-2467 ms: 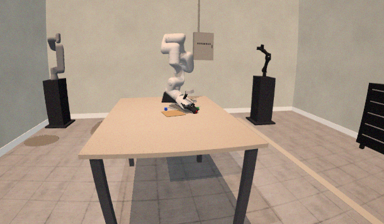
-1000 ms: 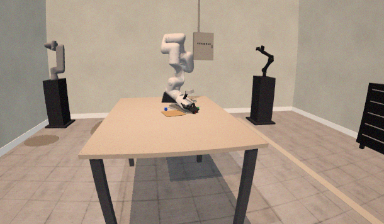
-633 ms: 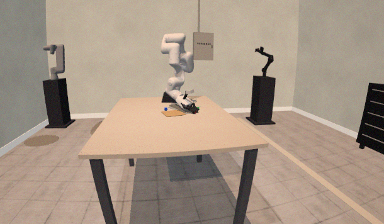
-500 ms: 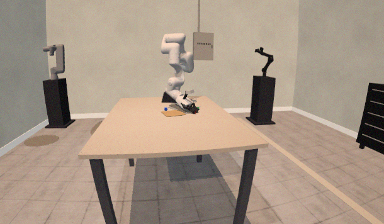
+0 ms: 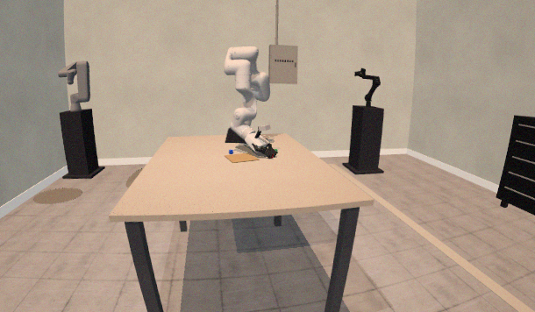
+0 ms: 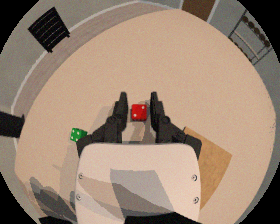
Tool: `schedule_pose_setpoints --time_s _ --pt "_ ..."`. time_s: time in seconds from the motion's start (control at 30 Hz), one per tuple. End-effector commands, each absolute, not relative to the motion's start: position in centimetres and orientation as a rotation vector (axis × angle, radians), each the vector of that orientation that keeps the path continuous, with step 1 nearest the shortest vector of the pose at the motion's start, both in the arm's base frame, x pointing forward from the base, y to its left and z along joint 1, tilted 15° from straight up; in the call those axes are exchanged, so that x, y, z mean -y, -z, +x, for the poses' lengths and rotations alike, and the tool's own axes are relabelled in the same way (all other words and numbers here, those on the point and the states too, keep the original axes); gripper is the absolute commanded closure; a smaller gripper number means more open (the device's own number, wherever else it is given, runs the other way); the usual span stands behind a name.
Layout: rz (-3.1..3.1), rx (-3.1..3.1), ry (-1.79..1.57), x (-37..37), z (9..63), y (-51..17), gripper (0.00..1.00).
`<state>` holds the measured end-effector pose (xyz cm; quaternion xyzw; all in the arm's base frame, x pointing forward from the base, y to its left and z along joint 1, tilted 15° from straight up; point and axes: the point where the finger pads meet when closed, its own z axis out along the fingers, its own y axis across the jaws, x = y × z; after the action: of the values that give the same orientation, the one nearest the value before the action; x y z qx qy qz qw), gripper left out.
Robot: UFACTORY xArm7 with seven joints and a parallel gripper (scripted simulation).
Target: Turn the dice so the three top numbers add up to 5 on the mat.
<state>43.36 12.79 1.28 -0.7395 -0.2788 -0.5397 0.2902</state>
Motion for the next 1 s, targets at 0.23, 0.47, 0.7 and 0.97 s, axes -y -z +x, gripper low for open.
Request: schedule_pose_setpoints --time_s 0.23,0.47,0.7,0.97 --pt "-1.972 0.745 1.442 -12.7 43.4 -1.4 0.64" --pt "-1.972 0.745 1.442 -11.7 42.5 -1.7 0.64" --pt "-1.972 0.745 1.442 -10.0 41.1 -2.3 0.64" --pt "-1.972 0.745 1.442 -9.1 40.3 -2.6 0.64"
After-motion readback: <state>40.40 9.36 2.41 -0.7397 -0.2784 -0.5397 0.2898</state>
